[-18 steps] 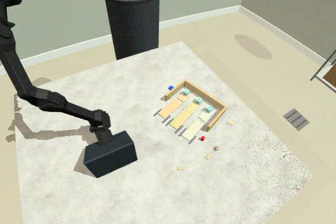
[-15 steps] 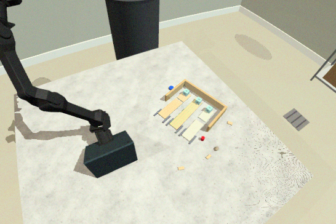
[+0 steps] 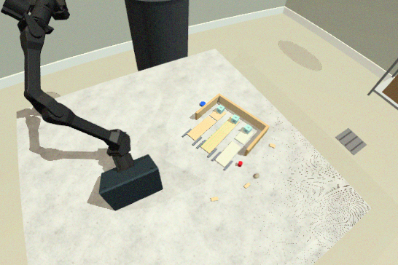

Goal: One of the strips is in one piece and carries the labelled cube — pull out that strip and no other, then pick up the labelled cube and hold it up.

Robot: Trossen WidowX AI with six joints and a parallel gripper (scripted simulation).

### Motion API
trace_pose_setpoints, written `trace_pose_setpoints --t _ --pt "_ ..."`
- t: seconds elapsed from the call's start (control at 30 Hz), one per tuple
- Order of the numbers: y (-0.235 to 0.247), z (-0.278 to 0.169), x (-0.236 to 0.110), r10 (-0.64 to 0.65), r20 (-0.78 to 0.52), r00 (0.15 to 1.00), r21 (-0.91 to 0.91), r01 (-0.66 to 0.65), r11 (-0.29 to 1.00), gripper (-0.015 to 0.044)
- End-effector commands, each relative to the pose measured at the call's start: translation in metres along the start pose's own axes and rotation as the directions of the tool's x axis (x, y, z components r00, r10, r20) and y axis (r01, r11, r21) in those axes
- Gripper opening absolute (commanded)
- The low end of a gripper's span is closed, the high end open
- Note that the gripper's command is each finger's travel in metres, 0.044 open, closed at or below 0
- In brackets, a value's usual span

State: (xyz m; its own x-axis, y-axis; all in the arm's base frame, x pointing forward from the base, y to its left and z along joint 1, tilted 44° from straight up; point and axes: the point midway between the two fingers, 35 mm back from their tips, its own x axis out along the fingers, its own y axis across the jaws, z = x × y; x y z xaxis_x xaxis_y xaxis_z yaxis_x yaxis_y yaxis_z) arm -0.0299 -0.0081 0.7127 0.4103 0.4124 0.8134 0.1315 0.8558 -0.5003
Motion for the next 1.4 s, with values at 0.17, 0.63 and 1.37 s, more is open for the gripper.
trace_pose_setpoints --t 0.17,0.63,1.37 --pt "0.118 -0.102 0.051 0.222 -0.204 0.953 0.083 -0.209 0.974 0.0400" --pt "0.223 -0.325 0.003 0.432 -0.560 0.707 0.367 -0.255 0.894 0.0400" --pt "0.279 -0.514 -0.289 0.635 -0.727 0.263 0.655 0.544 0.524 0.0400"
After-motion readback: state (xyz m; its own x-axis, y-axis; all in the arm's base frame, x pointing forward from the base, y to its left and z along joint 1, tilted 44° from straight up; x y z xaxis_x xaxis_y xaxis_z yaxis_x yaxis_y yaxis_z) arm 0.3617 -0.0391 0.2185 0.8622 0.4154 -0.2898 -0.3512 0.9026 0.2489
